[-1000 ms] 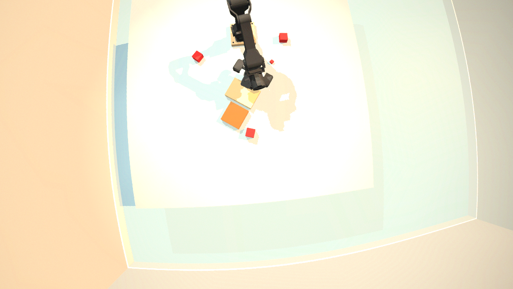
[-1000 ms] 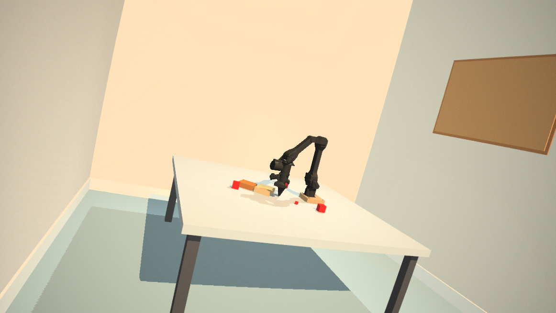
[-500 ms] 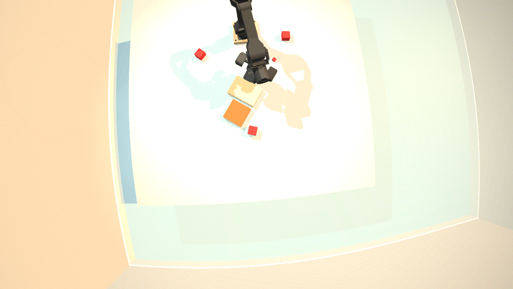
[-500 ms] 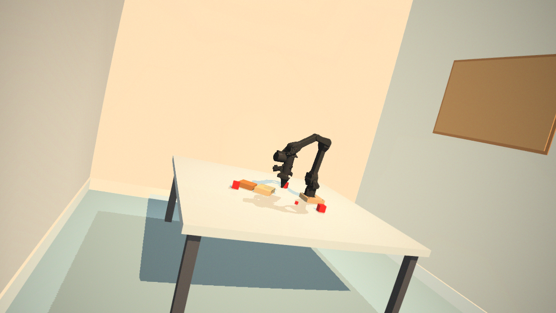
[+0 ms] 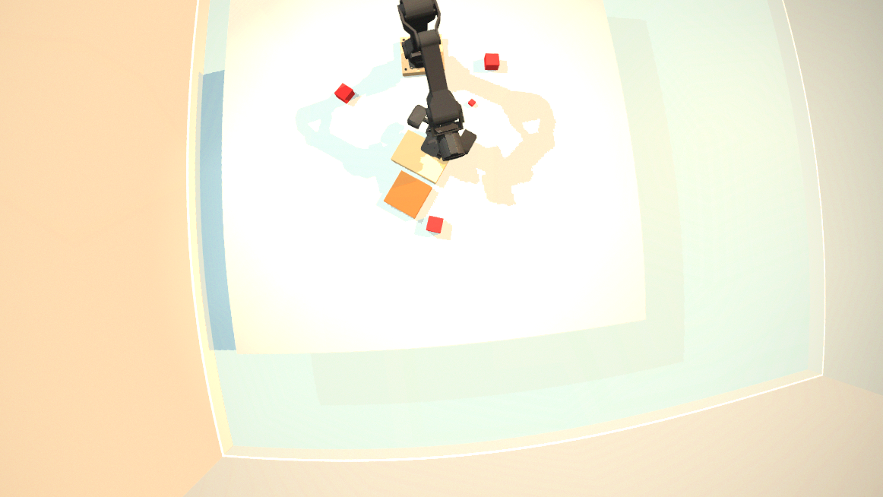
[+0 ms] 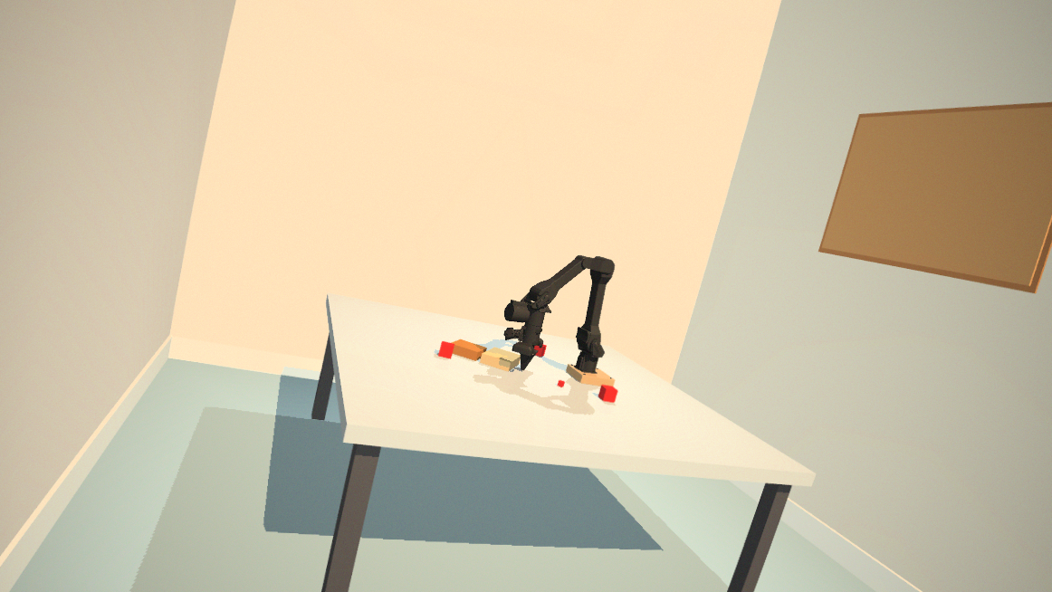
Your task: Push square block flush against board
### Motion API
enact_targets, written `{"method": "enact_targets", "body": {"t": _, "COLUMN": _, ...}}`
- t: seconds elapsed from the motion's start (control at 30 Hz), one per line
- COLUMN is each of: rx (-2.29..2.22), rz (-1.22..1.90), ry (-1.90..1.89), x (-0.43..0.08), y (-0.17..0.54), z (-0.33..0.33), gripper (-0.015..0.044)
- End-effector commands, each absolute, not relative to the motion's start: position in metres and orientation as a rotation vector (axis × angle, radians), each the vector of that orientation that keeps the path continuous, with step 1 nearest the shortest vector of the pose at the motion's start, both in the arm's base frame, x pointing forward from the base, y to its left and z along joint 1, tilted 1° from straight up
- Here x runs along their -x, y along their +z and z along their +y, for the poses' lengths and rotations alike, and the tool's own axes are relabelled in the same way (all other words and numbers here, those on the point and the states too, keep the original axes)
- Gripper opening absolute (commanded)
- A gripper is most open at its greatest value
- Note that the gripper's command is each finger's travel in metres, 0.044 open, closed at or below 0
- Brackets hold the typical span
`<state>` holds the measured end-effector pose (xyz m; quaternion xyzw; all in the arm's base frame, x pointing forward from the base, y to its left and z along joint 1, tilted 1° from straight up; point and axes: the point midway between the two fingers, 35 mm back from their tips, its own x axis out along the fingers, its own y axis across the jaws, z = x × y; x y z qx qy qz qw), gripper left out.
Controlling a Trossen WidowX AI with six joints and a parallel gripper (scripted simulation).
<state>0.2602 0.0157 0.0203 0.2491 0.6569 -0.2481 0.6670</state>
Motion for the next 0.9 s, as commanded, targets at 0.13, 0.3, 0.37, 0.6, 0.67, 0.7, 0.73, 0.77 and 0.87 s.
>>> {"method": "enact_targets", "body": {"t": 0.13, "rx": -0.561, "rz": 1.464, "ry": -0.553, "x": -0.266, "y": 0.02, "z": 0.014, "gripper": 0.0}}
{"method": "enact_targets", "body": {"t": 0.3, "rx": -0.561, "rz": 1.464, "ry": -0.553, "x": -0.27, "y": 0.02, "z": 0.011, "gripper": 0.0}}
{"method": "enact_targets", "body": {"t": 0.37, "rx": -0.56, "rz": 1.463, "ry": -0.553, "x": -0.272, "y": 0.021, "z": 0.01, "gripper": 0.0}}
{"method": "enact_targets", "body": {"t": 0.6, "rx": -0.56, "rz": 1.463, "ry": -0.553, "x": -0.277, "y": 0.021, "z": 0.006, "gripper": 0.0}}
{"method": "enact_targets", "body": {"t": 0.67, "rx": -0.56, "rz": 1.463, "ry": -0.553, "x": -0.278, "y": 0.021, "z": 0.005, "gripper": 0.0}}
{"method": "enact_targets", "body": {"t": 0.7, "rx": -0.56, "rz": 1.463, "ry": -0.553, "x": -0.279, "y": 0.021, "z": 0.005, "gripper": 0.0}}
{"method": "enact_targets", "body": {"t": 0.73, "rx": -0.56, "rz": 1.463, "ry": -0.553, "x": -0.28, "y": 0.021, "z": 0.004, "gripper": 0.0}}
{"method": "enact_targets", "body": {"t": 0.77, "rx": -0.56, "rz": 1.463, "ry": -0.553, "x": -0.28, "y": 0.021, "z": 0.004, "gripper": 0.0}}
{"method": "enact_targets", "body": {"t": 0.87, "rx": -0.56, "rz": 1.463, "ry": -0.553, "x": -0.283, "y": 0.022, "z": 0.002, "gripper": 0.0}}
